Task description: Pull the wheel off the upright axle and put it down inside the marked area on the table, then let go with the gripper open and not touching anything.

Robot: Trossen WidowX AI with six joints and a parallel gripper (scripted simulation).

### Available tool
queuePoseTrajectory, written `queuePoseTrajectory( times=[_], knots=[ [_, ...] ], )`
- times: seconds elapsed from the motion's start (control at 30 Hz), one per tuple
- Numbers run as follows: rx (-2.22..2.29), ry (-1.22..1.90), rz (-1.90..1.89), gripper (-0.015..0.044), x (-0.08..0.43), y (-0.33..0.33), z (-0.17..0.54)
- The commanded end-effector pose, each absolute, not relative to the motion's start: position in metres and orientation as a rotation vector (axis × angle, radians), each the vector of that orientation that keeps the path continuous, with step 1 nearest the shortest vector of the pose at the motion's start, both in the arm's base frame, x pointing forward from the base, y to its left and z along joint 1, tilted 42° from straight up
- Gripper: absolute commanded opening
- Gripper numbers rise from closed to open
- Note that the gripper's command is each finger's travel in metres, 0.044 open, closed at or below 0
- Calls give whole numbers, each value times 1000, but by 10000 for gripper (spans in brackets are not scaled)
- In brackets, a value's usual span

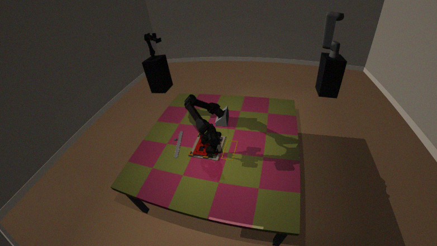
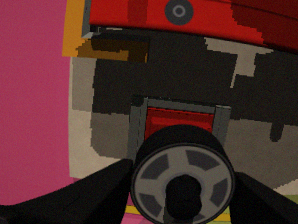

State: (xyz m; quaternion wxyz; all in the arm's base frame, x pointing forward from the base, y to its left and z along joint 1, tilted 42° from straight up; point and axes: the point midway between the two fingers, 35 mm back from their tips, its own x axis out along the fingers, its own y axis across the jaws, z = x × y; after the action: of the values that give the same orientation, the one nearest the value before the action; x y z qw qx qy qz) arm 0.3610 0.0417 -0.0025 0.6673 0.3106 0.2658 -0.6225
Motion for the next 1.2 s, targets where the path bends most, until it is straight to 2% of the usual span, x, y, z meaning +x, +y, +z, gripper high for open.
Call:
queuePoseTrajectory(
  times=[0.0,1.17],
  knots=[
    [703,602,-1393,0,361,48,2],
    [702,602,-1390,0,360,56,10]
  ],
)
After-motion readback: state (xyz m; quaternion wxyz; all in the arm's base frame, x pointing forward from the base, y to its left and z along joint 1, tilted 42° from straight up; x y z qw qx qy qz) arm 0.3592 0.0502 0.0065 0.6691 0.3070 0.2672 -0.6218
